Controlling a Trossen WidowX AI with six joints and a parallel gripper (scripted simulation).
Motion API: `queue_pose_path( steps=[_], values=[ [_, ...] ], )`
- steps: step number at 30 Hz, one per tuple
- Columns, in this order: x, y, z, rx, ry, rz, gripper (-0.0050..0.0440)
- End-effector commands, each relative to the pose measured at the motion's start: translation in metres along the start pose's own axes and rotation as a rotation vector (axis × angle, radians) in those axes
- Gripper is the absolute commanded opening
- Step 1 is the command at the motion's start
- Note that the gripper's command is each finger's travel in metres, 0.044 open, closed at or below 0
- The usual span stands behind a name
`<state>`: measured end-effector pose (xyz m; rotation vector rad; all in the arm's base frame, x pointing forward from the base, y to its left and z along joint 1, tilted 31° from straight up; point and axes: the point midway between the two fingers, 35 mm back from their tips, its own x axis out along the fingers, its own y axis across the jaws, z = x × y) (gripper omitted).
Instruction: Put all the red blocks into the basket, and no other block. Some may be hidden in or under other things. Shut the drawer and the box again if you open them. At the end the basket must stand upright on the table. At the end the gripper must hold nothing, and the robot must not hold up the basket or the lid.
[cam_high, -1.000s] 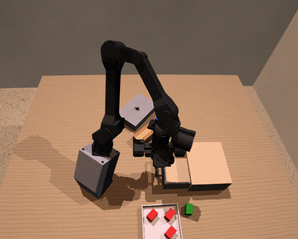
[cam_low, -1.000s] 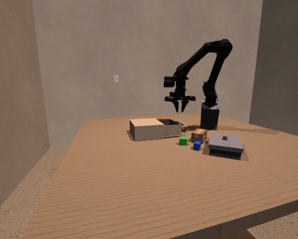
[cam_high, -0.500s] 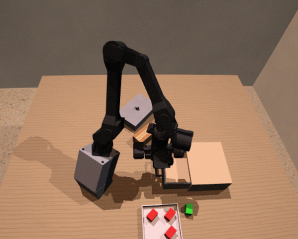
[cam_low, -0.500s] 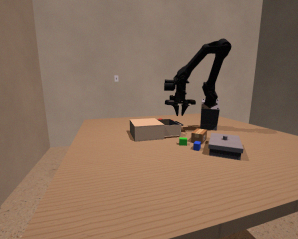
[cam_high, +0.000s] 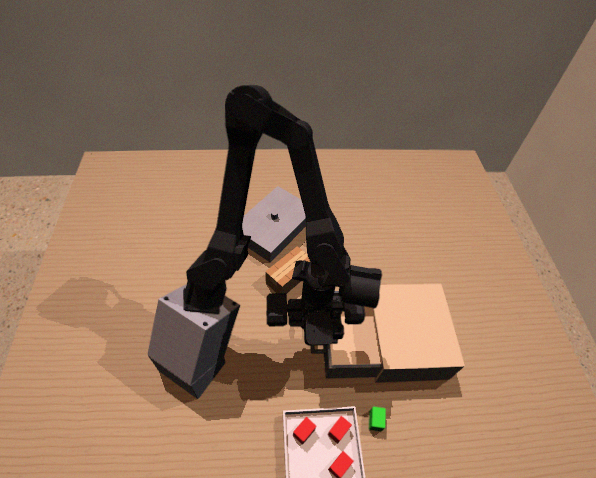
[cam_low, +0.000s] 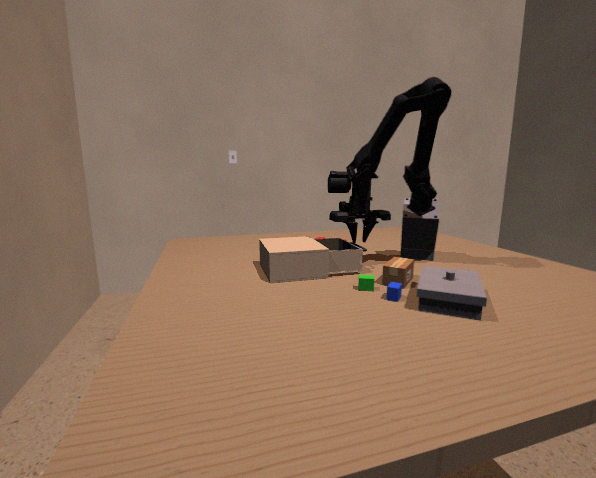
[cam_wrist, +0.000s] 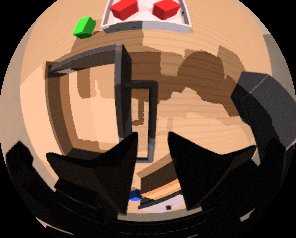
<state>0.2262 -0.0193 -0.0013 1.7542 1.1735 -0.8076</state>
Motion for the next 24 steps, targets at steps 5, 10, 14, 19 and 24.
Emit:
queue_pose_path(
  steps=[5,10,14,19,24],
  values=[
    [0.017,-0.003,0.001,0.008,0.0,-0.007,0.0148],
    [0.031,-0.003,0.001,0.008,0.0,-0.007,0.0148],
    [0.033,-0.003,0.001,0.008,0.0,-0.007,0.0148],
    [0.033,-0.003,0.001,0.008,0.0,-0.007,0.0],
    [0.033,-0.003,0.001,0.008,0.0,-0.007,0.0]
  ],
)
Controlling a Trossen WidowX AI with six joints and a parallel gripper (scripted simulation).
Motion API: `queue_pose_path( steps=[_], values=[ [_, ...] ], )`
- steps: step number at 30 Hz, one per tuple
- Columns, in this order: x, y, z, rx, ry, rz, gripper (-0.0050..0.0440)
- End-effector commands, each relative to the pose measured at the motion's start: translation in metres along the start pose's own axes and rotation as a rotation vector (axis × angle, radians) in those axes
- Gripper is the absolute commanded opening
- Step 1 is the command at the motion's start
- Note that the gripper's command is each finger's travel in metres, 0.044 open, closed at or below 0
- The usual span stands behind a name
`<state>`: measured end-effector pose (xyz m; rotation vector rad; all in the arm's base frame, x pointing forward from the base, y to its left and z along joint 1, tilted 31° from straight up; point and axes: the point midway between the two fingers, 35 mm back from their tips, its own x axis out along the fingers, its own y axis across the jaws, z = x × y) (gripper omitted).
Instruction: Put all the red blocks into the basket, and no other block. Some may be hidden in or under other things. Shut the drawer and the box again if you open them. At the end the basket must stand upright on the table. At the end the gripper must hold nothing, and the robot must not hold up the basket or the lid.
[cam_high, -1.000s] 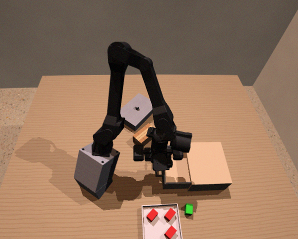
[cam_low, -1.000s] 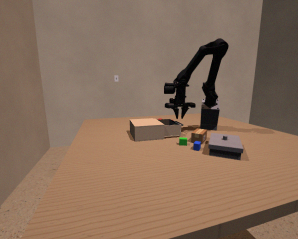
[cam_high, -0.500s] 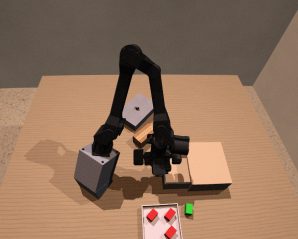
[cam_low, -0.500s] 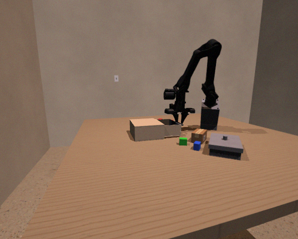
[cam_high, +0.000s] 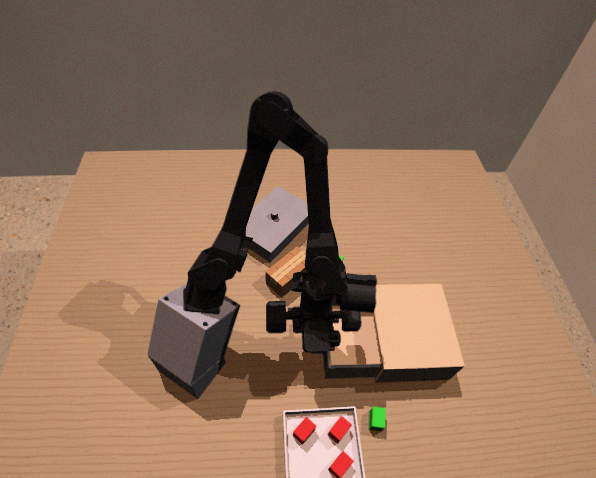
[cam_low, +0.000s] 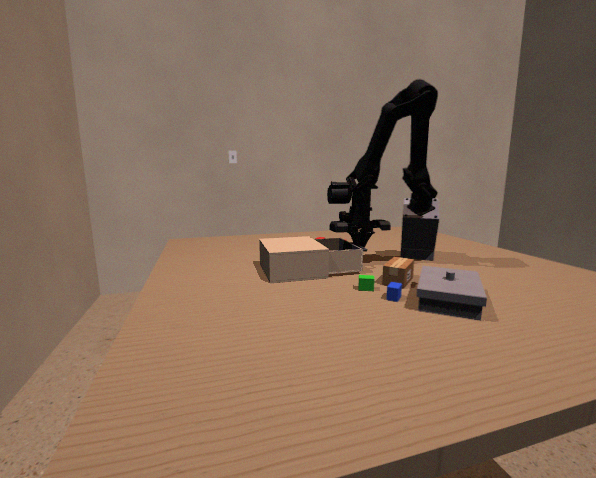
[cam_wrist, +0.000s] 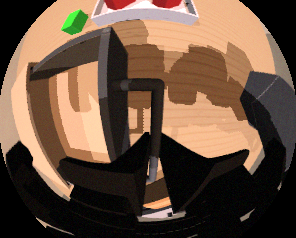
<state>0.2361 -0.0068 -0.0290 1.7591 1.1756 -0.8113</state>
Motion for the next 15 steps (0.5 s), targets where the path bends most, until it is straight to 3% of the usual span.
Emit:
queue_pose_path(
  steps=[1,15],
  values=[
    [0.0007,-0.0013,0.0007,0.002,-0.002,-0.005,0.0],
    [0.0007,0.004,0.0007,0.002,-0.002,-0.005,0.0]
  ],
)
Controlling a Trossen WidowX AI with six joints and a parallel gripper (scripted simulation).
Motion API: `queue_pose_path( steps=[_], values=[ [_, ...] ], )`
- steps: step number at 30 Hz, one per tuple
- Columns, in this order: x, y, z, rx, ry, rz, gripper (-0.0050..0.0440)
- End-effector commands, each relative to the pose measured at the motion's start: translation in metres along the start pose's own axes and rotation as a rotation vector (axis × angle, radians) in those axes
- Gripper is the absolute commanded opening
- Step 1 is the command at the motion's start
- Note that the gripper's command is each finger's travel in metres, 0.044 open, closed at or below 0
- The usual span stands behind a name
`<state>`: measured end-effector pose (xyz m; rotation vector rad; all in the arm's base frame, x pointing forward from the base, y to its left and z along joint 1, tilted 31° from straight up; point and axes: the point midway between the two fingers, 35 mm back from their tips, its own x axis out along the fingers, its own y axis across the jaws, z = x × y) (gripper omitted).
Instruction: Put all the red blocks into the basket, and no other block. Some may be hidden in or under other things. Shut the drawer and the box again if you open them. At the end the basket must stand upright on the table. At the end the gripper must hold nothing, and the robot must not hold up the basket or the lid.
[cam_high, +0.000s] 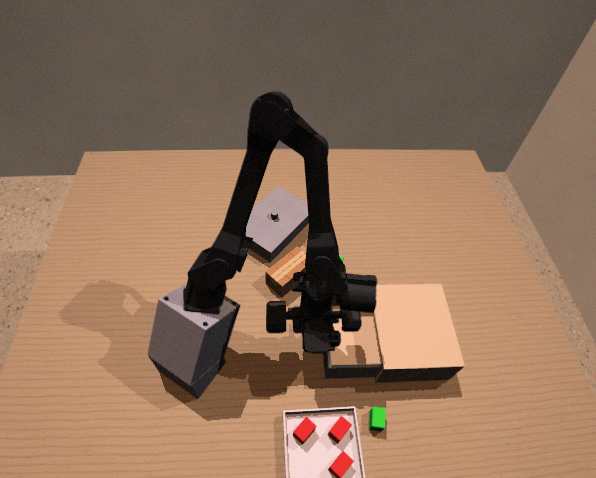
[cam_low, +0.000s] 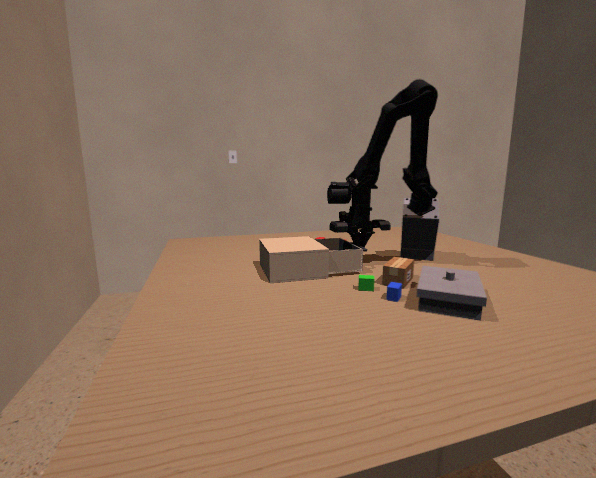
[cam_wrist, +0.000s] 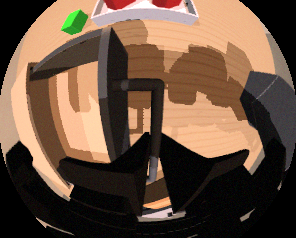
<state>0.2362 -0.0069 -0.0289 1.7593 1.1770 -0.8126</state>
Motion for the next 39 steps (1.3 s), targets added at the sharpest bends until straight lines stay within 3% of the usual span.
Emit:
queue_pose_path(
  steps=[1,25,32,37,39],
  values=[
    [0.001,0.007,0.001,0.001,-0.002,-0.003,0.0],
    [0.001,0.065,0.001,0.001,-0.002,-0.003,0.0],
    [0.001,0.067,0.001,0.001,-0.002,-0.003,0.0],
    [0.002,0.072,0.001,0.001,-0.002,0.33,0.0],
    [0.002,0.074,0.001,0.001,-0.002,0.346,0.0]
  ],
)
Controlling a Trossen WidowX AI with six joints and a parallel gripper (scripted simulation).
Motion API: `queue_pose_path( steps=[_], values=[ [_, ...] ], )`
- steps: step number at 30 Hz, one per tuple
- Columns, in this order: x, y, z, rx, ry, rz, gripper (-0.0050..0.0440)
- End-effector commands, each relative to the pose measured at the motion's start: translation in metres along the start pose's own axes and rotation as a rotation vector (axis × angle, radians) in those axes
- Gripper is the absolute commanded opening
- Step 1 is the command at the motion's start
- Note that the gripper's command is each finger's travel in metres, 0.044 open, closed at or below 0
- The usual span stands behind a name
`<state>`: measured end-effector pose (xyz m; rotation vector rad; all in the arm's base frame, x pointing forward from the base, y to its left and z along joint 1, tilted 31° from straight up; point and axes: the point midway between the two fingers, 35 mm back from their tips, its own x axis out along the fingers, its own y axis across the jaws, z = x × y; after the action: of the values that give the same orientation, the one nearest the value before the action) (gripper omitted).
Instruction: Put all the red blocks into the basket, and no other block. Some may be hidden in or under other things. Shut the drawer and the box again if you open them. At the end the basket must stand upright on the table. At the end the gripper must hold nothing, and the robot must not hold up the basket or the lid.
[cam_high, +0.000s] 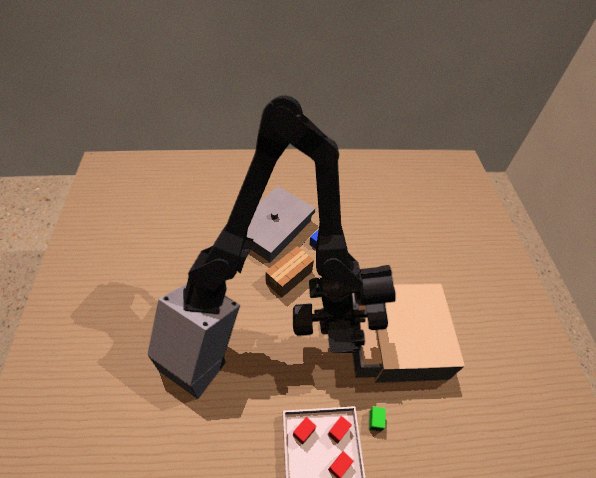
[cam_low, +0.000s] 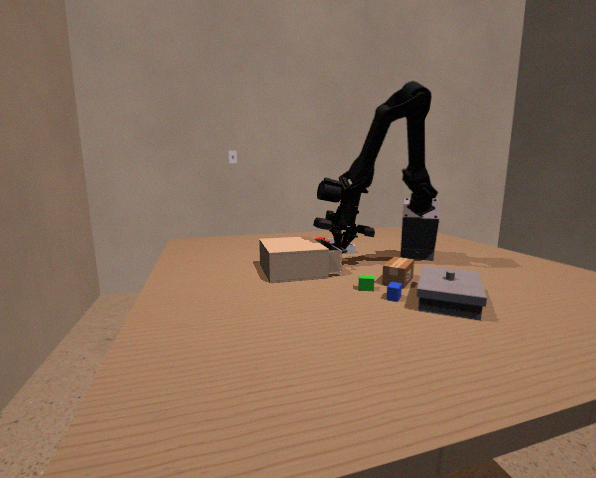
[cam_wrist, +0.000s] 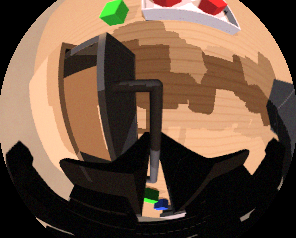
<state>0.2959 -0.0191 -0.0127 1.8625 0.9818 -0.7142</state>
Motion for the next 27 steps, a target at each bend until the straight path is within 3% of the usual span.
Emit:
queue_pose_path(
  steps=[1,27],
  values=[
    [0.002,0.011,0.0,-0.026,0.001,0.152,0.0],
    [0.01,0.05,-0.001,-0.026,0.001,0.152,0.0]
  ],
)
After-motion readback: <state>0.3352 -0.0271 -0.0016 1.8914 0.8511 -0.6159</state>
